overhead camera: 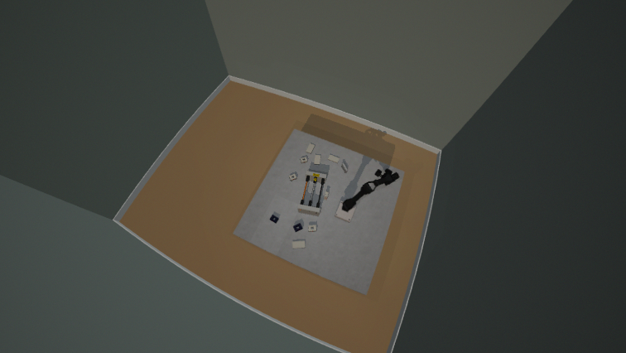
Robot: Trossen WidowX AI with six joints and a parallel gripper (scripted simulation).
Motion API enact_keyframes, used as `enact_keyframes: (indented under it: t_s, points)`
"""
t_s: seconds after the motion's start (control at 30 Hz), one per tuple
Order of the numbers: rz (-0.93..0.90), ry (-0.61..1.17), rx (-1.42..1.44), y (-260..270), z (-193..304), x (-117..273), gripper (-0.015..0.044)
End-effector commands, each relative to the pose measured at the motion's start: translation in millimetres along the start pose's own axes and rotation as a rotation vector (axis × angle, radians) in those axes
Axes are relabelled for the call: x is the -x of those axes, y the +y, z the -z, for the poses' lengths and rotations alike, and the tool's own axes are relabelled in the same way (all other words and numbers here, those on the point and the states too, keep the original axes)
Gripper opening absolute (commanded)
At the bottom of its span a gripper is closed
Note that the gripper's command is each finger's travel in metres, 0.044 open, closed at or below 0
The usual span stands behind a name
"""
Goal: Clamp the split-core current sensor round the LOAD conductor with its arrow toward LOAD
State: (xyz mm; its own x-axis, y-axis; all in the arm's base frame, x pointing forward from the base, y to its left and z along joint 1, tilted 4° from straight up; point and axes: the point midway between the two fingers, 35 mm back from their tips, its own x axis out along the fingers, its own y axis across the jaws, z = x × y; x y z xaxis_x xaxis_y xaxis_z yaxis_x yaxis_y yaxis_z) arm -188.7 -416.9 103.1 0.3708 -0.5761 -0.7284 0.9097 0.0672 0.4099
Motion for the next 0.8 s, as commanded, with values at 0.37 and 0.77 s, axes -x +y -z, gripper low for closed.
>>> enact_keyframes:
  t_s: [0.37, 0.77]
  points:
    - [-0.047, 0.027, 0.389, 182.8, -11.7, -46.0, 0.0440]
    - [-0.195, -0.108, 0.755, 375.8, 45.6, -36.3, 0.0440]
